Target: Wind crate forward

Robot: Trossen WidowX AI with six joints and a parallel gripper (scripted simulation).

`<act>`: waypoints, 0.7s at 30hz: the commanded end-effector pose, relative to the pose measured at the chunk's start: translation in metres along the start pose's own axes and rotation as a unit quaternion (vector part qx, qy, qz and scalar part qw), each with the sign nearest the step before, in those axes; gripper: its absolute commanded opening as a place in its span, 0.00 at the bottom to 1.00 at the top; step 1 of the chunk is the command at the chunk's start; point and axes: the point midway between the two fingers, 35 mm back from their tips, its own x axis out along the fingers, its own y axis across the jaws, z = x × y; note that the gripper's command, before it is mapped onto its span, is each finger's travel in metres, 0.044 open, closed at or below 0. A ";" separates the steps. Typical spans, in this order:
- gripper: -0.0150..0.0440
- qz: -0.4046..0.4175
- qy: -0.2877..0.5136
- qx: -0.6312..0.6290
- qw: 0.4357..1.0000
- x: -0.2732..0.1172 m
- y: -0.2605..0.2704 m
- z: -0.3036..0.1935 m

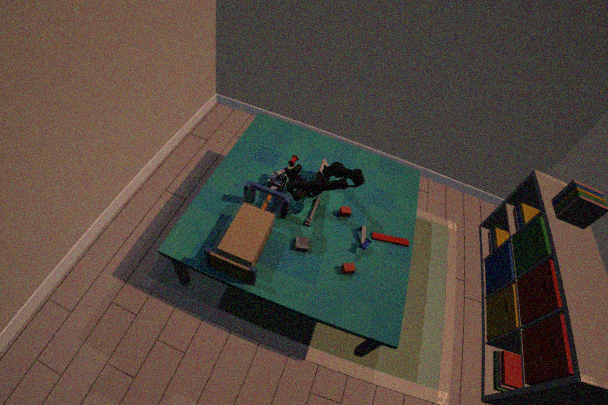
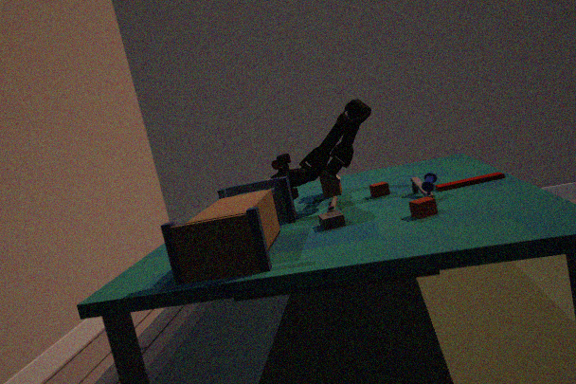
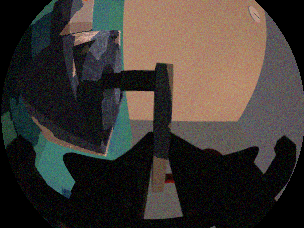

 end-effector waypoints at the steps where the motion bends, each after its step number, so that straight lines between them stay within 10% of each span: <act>1: 0.25 -0.002 0.000 0.001 1.000 0.000 0.000 0.000; 21: 0.25 -0.002 0.000 0.001 1.000 0.001 0.007 0.000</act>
